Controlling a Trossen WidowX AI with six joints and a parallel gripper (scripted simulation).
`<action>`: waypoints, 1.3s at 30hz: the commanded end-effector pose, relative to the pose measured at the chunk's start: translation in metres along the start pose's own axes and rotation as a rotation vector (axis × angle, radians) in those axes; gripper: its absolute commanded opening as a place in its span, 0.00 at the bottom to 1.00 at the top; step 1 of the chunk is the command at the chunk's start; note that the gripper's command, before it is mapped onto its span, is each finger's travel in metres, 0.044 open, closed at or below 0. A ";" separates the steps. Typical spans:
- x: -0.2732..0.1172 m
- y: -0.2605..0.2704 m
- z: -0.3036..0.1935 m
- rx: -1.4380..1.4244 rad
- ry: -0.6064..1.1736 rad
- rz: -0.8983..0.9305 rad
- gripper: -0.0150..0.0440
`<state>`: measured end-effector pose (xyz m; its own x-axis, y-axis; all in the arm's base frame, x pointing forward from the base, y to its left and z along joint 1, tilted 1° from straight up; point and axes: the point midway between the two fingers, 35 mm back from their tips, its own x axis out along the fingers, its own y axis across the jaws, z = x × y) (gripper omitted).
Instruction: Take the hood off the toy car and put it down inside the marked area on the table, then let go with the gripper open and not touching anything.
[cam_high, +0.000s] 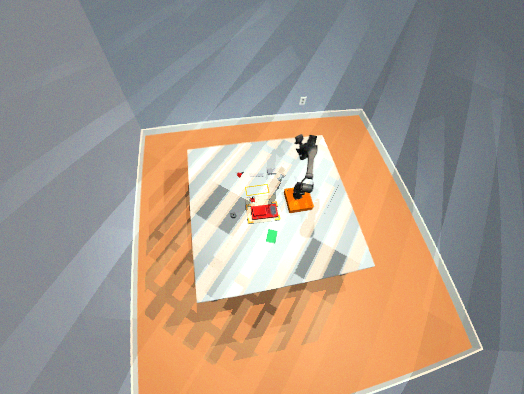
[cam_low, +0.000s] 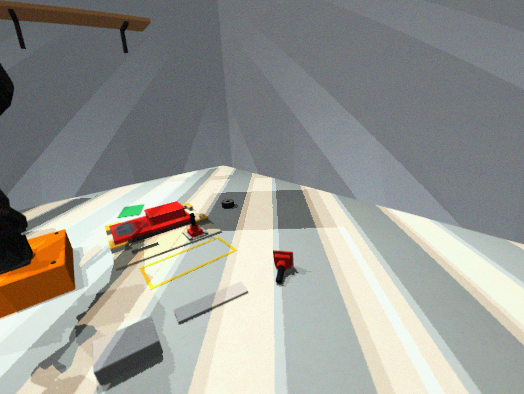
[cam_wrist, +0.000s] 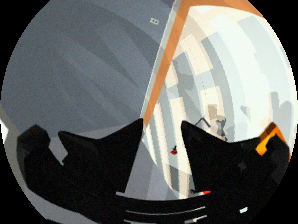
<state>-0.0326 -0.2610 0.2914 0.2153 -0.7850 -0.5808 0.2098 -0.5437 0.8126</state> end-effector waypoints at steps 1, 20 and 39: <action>0.001 0.000 -0.001 -0.006 0.005 -0.002 0.67; 0.079 -0.013 -0.178 -0.670 0.533 -0.201 1.00; 0.031 -0.126 -0.379 -1.632 1.051 -0.240 1.00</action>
<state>0.2904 -0.1427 0.1673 0.3837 0.0066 -0.9234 0.8105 0.4769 0.3401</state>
